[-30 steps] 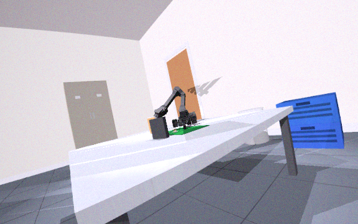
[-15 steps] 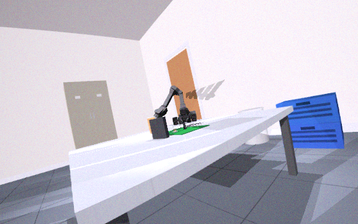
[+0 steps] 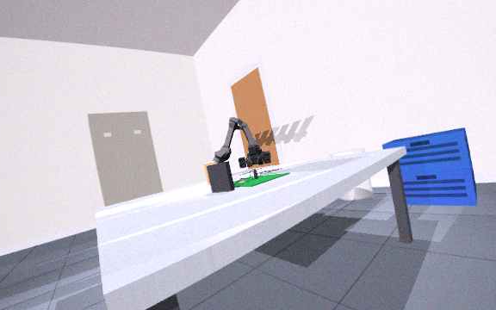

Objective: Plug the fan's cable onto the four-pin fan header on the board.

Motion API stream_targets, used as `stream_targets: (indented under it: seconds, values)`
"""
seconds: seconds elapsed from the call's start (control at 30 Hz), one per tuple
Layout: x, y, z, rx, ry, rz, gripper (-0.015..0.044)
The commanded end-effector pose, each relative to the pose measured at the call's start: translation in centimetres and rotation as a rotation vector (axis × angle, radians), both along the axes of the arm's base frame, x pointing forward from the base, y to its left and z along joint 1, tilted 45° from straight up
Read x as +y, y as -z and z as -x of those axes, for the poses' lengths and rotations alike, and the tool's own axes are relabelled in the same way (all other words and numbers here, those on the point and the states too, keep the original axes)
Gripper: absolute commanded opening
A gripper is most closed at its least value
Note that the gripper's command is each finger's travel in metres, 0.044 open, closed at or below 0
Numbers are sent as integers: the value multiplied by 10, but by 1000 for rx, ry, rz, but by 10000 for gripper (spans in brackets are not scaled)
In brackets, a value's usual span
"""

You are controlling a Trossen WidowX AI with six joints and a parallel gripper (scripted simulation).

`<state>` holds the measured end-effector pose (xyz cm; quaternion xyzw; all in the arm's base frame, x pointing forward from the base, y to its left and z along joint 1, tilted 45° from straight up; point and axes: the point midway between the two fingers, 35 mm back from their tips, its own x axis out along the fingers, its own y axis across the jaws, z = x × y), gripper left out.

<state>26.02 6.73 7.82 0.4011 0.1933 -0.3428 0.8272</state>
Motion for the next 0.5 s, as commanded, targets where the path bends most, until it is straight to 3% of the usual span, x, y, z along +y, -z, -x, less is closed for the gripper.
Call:
stream_targets:
  seconds: [0.0,0.2,0.47]
  values:
    - [-1,-14,10,-10,1,-2,140]
    - [-3,-22,18,-12,0,-1,140]
    - [-9,-10,17,142,-34,12,350]
